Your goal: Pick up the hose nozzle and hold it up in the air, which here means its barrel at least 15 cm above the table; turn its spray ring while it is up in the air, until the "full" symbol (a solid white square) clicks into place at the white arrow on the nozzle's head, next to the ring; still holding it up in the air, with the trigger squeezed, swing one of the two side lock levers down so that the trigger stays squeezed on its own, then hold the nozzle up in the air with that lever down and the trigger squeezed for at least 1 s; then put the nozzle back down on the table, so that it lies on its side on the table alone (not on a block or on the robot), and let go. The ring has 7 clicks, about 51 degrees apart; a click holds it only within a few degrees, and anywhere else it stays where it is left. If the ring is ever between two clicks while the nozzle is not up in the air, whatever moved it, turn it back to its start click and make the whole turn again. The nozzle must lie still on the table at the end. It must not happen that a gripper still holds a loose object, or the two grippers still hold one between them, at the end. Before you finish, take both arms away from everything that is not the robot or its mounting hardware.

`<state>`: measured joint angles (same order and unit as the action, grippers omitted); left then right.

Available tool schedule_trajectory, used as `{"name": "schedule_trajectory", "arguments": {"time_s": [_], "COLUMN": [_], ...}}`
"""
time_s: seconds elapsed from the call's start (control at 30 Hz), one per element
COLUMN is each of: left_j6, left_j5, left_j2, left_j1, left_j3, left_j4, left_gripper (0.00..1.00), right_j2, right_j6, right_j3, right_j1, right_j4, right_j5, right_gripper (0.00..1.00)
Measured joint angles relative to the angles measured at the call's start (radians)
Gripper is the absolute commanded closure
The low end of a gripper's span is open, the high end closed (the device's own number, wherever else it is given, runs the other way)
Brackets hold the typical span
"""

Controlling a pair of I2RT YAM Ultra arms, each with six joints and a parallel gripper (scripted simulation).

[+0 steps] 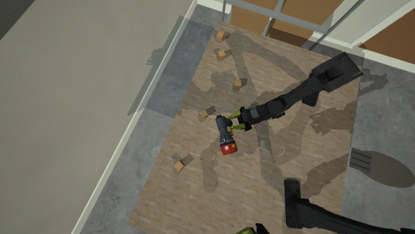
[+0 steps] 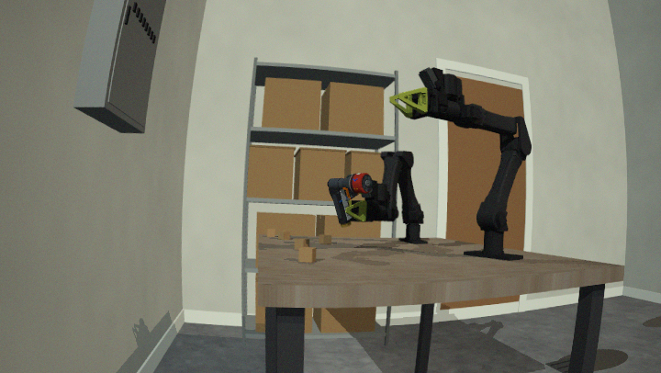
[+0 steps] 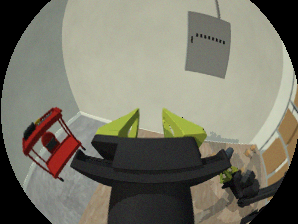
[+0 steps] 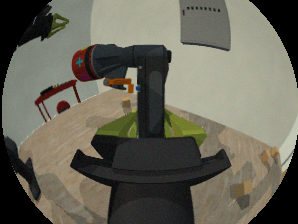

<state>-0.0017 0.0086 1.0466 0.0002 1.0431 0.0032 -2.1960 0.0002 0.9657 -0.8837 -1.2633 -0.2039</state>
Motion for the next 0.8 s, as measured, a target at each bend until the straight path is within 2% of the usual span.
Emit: {"name": "schedule_trajectory", "arguments": {"time_s": [0.4,0.8], "left_j6": [0.001,0.001], "left_j5": [0.0,0.0], "left_j2": [0.001,0.001], "left_j1": [-0.001,-0.001], "left_j3": [0.007,0.007], "left_j4": [-0.002,-0.002], "left_gripper": [0.63,0.63], "right_j2": [0.003,0.024], "right_j6": [-0.013,-0.148], "right_j3": [0.006,0.123], "right_j1": [0.005,0.074], "right_j4": [0.025,0.463], "right_j5": [0.009,0.136], "right_gripper": [0.65,0.65]}}
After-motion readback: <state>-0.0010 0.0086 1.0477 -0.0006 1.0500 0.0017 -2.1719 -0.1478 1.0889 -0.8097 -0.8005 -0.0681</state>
